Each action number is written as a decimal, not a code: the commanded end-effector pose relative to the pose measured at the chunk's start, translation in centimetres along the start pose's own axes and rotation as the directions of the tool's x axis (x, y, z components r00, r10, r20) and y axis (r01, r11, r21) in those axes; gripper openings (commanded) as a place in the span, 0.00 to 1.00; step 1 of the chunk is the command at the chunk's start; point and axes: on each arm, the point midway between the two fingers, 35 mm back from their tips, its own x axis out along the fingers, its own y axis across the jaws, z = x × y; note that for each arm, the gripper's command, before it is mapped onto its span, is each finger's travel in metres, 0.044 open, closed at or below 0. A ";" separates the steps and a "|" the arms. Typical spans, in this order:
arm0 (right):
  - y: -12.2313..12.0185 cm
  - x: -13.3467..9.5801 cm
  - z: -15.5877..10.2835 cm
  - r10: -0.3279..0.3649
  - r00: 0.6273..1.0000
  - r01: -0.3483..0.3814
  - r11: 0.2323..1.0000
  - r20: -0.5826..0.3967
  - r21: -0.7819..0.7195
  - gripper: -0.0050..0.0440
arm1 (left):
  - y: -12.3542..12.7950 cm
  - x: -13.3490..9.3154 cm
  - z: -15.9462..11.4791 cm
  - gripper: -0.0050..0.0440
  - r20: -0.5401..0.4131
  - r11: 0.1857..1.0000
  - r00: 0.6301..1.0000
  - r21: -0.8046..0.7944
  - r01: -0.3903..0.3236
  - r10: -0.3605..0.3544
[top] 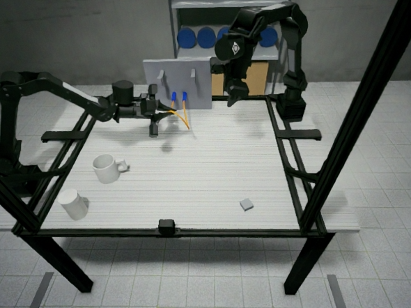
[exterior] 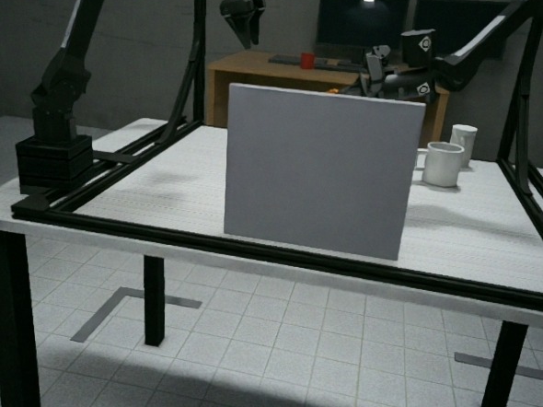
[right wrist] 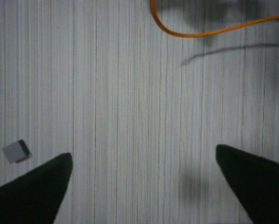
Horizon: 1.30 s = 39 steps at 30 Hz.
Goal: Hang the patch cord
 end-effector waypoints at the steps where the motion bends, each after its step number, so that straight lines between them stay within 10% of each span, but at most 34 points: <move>1: -0.2 -0.9 0.0 0.017 1.000 -0.017 1.000 0.016 0.008 1.00 | 1.1 0.1 1.0 0.15 0.019 1.000 1.000 -0.006 -0.021 0.021; 39: -0.2 -0.9 0.0 0.017 1.000 -0.017 1.000 0.016 0.008 1.00 | 1.9 0.9 0.8 0.15 0.000 0.999 1.000 -0.045 -0.017 0.018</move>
